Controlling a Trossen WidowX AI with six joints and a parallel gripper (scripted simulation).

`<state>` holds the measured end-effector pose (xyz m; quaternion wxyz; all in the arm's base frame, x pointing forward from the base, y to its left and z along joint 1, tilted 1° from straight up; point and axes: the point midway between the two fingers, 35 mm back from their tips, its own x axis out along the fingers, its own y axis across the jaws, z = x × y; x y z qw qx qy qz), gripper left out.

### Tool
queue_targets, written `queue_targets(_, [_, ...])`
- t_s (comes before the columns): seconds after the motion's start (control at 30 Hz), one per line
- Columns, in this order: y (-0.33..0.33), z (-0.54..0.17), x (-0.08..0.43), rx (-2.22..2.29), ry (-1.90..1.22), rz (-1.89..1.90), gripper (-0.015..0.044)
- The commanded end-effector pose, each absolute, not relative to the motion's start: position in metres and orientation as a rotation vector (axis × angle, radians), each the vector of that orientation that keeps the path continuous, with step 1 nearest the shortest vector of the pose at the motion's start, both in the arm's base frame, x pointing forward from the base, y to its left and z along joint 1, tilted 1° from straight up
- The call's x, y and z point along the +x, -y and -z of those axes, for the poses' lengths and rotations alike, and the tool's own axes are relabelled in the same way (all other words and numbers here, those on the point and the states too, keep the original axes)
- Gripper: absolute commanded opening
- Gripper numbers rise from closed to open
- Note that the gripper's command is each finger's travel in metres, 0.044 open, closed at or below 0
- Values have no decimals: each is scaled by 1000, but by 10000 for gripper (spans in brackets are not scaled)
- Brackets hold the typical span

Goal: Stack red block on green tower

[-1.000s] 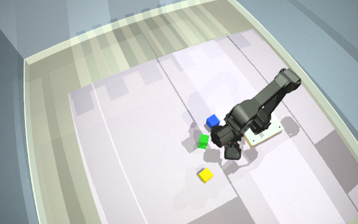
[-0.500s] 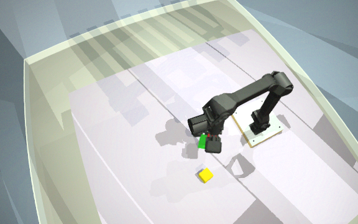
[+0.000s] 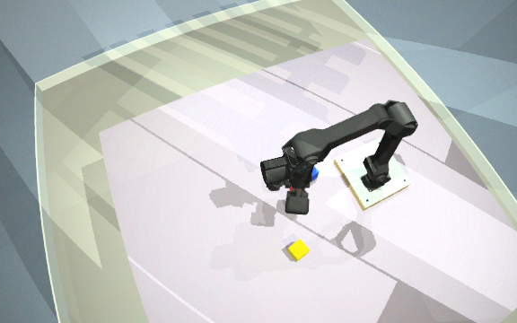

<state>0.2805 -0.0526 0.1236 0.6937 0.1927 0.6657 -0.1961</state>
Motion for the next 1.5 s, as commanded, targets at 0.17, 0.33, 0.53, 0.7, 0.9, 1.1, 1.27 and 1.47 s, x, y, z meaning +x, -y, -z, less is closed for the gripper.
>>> queue_targets(0.17, [53, -95, 279, 425, -1500, 438, 0])
queue_targets(0.33, [53, -95, 279, 425, -1500, 438, 0])
queue_targets(0.53, [53, -94, 279, 425, -1500, 438, 0])
queue_targets(0.7, [53, -94, 279, 425, -1500, 438, 0])
queue_targets(0.9, [53, -94, 279, 425, -1500, 438, 0])
queue_targets(1.1, [53, -93, 279, 425, -1500, 438, 0])
queue_targets(1.27, [53, -93, 279, 425, -1500, 438, 0])
queue_targets(1.47, [53, -95, 278, 430, -1503, 440, 26])
